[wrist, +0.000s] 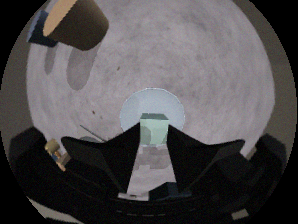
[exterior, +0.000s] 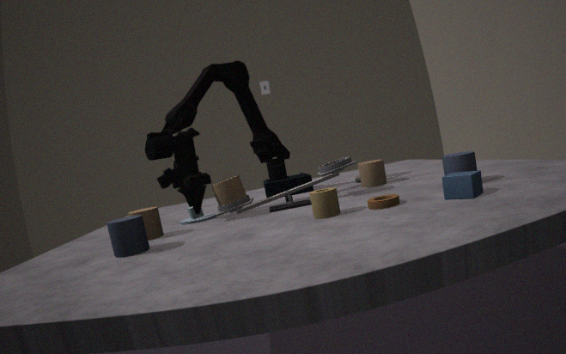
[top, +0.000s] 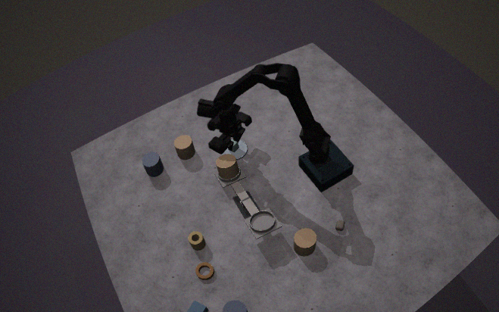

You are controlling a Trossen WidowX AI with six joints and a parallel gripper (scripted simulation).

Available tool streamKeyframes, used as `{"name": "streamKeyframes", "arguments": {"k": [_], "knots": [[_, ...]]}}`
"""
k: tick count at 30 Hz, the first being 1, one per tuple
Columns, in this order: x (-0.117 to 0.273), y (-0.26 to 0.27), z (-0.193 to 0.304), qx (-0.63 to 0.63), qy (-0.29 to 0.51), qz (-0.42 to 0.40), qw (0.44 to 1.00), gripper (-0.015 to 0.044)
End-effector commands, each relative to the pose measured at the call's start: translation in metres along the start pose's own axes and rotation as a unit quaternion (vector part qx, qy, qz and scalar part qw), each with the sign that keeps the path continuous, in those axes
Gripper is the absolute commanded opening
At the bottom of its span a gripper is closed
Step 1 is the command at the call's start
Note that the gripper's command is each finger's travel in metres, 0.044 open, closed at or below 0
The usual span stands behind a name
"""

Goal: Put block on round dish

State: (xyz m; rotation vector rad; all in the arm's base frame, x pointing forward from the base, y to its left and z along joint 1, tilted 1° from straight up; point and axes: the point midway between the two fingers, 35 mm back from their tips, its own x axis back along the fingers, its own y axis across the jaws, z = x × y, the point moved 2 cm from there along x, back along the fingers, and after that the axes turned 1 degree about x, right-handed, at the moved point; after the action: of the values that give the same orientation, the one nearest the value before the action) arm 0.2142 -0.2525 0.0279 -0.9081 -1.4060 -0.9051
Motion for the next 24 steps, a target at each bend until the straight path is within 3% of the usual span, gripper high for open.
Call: {"name": "streamKeyframes", "arguments": {"k": [1,16,20,24], "knots": [[0.000,0.000,0.000,0.000,0.000,0.000,1.000,0.0053],[0.010,0.001,-0.001,0.009,-0.003,0.005,1.000,0.0440],[0.055,0.000,0.001,0.003,0.001,0.000,1.000,0.0440],[0.057,0.000,0.001,0.002,0.002,-0.001,1.000,0.0440]]}}
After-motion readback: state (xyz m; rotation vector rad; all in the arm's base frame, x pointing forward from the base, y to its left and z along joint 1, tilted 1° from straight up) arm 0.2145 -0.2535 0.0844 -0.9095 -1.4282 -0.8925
